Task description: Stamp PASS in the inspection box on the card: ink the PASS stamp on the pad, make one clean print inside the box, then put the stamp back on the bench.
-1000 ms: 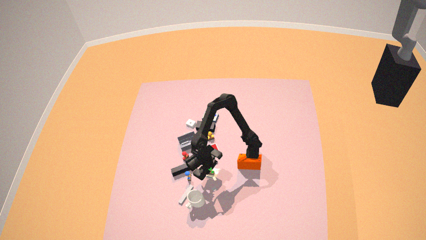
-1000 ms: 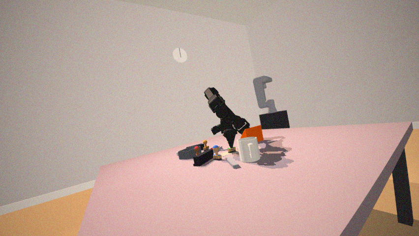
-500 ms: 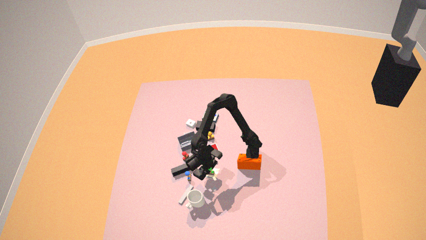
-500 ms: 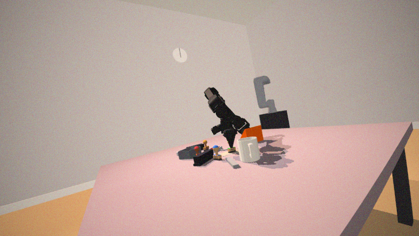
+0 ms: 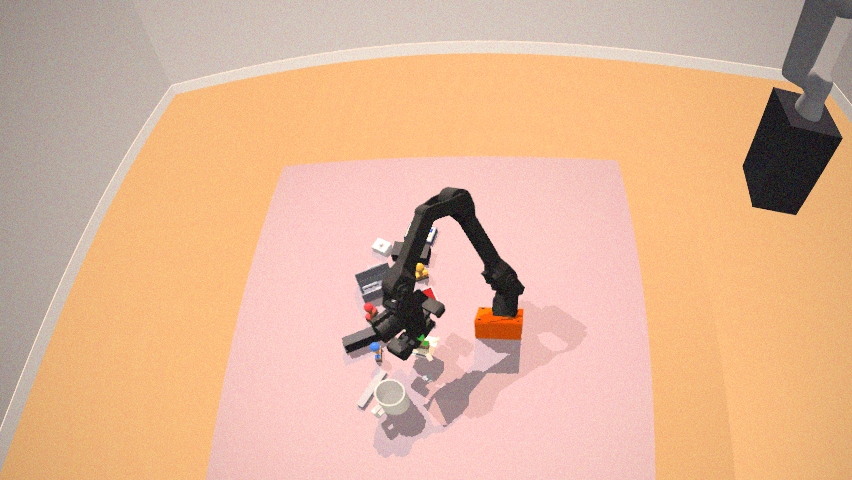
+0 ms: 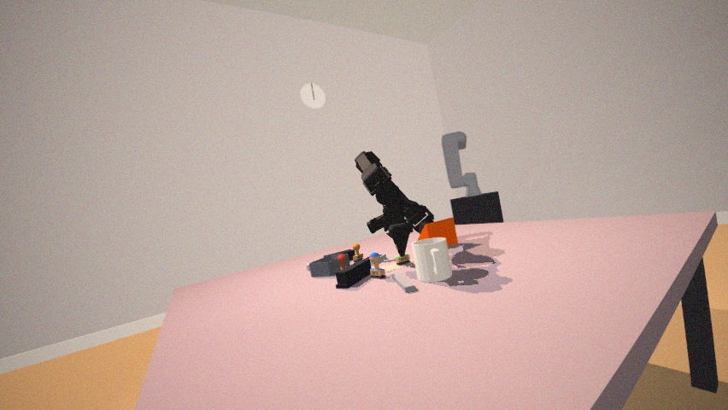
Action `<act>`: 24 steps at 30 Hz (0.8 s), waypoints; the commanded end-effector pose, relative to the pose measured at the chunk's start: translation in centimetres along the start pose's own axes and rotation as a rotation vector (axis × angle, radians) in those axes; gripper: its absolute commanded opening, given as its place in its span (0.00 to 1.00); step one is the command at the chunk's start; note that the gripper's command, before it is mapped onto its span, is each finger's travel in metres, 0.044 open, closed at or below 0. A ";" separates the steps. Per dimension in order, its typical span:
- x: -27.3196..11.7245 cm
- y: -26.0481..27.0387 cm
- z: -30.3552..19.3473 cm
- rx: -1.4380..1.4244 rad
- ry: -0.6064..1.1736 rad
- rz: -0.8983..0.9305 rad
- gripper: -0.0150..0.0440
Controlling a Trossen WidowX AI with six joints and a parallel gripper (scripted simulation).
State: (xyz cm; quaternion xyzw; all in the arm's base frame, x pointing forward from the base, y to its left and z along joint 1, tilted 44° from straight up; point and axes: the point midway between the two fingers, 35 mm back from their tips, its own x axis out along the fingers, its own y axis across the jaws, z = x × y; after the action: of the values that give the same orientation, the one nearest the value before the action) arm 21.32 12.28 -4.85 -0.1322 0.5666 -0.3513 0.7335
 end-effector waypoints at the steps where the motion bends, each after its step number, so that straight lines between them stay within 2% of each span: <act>1: -0.4 0.1 0.1 0.008 -0.002 0.006 0.25; 24: -2.6 0.3 0.2 0.007 -0.001 0.008 0.25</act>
State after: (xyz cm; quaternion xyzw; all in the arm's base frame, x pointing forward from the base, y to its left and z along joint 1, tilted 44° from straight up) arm 21.21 13.52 -3.53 -0.1343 0.5662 -0.3523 0.7330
